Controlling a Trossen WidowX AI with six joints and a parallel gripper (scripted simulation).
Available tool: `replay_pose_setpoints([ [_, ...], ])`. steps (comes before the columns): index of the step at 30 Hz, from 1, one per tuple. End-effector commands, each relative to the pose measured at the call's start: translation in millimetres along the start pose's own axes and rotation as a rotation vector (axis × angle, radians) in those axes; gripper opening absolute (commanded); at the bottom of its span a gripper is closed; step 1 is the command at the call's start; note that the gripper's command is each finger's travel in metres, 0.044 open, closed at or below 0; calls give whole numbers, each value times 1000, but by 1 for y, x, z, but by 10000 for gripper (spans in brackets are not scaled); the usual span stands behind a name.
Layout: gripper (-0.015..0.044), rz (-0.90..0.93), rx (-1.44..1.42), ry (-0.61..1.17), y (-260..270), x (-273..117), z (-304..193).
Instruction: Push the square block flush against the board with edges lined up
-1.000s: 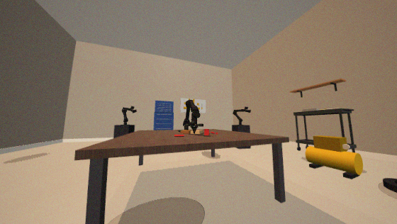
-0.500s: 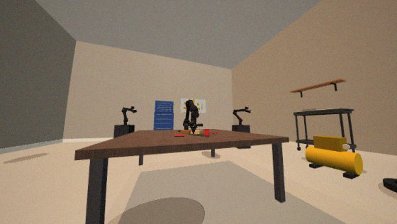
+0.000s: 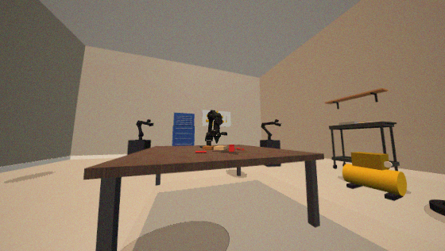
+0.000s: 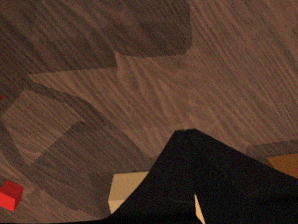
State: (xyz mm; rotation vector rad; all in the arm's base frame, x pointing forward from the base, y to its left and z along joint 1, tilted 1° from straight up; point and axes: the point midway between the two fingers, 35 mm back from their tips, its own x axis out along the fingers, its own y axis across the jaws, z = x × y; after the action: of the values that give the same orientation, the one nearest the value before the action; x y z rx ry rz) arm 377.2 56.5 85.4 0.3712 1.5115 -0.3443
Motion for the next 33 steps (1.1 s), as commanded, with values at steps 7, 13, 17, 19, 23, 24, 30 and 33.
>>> replay_pose_setpoints([
  [7, 0, -4, -188, 1, -30, -6, -4],
  [13, 0, -8, -394, 5, -62, -10, -11],
  [17, 0, -10, -531, 7, -82, -12, -18],
  [19, 0, -11, -600, 9, -92, -13, -22],
  [23, 0, -12, -737, 12, -110, -14, -30],
  [24, 0, -12, -771, 13, -115, -14, -33],
  [30, 0, -12, -977, 19, -141, -14, -48],
  [33, 0, -7, -1073, 21, -151, -12, -58],
])
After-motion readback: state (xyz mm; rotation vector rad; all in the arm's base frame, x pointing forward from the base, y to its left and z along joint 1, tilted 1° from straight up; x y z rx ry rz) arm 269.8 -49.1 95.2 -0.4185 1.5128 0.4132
